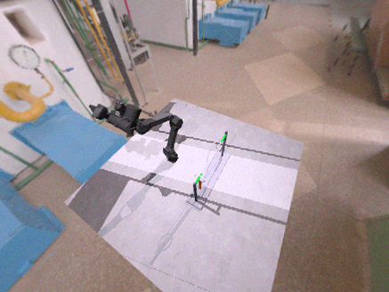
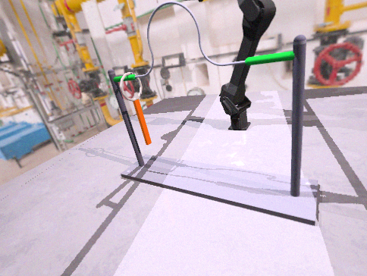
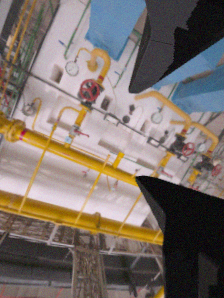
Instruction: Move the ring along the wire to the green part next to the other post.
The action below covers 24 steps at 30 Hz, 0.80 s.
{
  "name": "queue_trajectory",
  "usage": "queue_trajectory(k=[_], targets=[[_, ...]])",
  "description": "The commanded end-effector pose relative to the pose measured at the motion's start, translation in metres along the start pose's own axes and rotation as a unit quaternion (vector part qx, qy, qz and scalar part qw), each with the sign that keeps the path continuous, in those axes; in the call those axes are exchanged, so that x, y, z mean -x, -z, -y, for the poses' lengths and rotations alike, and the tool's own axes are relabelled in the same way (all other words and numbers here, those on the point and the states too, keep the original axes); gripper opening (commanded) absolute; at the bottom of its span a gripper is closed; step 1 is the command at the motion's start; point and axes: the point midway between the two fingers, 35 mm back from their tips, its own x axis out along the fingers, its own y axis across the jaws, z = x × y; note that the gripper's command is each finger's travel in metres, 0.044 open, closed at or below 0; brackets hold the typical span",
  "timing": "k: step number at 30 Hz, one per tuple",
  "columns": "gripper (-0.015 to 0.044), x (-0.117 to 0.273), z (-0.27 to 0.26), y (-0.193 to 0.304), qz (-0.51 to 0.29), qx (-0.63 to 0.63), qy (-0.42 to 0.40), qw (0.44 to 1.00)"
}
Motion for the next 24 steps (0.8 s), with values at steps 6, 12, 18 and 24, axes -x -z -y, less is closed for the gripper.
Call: queue_trajectory(k=[6,12,18,24], targets=[[0.0242,0.018,-0.012,0.069,-0.085,0.072,-0.105,0.988],[0.0160,0.067,-0.016,0.156,-0.193,0.152,-0.251,0.936],[0.0160,0.140,-0.001,0.228,-0.289,0.207,-0.395,0.847],[0.0160,0.227,0.033,0.275,-0.369,0.233,-0.531,0.726]])
